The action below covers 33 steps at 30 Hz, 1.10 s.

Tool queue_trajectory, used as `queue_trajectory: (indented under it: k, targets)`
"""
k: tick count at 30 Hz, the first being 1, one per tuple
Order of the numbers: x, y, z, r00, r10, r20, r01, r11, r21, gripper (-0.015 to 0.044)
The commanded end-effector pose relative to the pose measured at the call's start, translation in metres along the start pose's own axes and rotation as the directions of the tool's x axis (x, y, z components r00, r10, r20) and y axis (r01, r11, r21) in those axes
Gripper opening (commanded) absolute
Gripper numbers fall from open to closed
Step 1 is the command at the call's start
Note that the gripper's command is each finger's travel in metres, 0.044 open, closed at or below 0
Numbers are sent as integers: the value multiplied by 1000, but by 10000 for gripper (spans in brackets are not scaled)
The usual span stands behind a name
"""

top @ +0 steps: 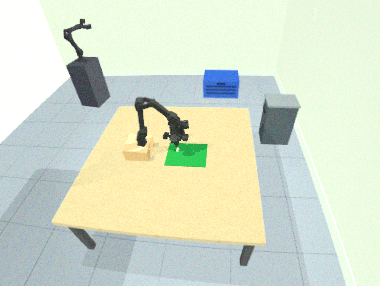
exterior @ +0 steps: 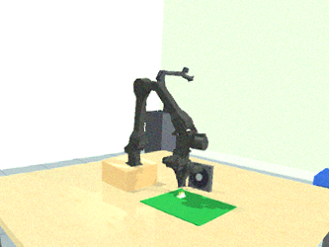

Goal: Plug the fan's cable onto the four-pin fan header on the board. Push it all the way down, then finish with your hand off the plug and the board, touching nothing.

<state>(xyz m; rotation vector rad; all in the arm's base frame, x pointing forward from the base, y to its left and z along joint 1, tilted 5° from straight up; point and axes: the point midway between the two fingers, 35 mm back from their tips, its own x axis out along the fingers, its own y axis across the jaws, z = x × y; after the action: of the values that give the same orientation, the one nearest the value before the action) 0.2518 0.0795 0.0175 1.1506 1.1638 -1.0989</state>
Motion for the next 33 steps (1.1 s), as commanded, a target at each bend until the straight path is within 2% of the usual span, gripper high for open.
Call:
queue_trajectory:
  k: [1, 13, 18, 33]
  targets:
    - [-2, 0, 0, 1000, 6, 0, -6, 1000, -5, 0]
    - [-2, 0, 0, 1000, 6, 0, -6, 1000, -5, 0]
    - [20, 0, 1, 1000, 6, 0, -6, 1000, -9, 0]
    - [20, -1, 1, 1000, 6, 1, -6, 1000, -11, 0]
